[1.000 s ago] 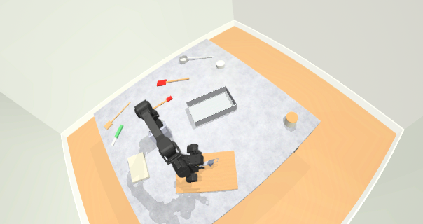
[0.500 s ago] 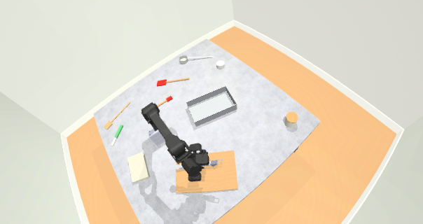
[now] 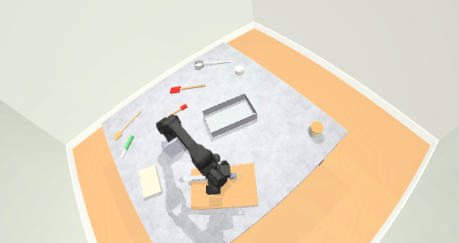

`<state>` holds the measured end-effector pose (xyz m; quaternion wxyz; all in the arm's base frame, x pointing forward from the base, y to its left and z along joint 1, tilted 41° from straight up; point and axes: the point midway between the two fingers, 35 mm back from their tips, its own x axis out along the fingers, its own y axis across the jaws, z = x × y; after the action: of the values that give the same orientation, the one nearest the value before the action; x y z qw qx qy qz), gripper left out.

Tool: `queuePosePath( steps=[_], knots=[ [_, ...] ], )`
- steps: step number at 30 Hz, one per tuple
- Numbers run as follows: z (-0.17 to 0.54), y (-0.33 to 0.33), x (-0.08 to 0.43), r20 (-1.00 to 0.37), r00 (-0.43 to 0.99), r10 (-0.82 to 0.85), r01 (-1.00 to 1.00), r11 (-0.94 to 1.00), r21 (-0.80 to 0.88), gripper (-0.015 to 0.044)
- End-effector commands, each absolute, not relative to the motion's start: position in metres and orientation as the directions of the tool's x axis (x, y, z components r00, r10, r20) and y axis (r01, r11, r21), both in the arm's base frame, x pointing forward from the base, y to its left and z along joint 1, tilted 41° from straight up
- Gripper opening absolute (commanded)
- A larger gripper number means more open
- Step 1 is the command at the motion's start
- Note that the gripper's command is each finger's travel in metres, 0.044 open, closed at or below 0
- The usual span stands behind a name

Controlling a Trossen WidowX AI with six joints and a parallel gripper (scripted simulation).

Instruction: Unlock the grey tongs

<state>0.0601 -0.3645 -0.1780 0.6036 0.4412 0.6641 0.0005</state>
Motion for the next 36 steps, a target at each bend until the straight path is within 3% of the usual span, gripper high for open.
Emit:
queuePosePath(
  steps=[1, 36],
  knots=[
    [-0.176, -0.361, 0.06, -0.785, 0.061, 0.616, 0.57, 0.625, 0.534, -0.015],
    [-0.211, -0.339, 0.064, -0.783, 0.051, 0.619, 0.569, 0.627, 0.532, -0.015]
  ],
)
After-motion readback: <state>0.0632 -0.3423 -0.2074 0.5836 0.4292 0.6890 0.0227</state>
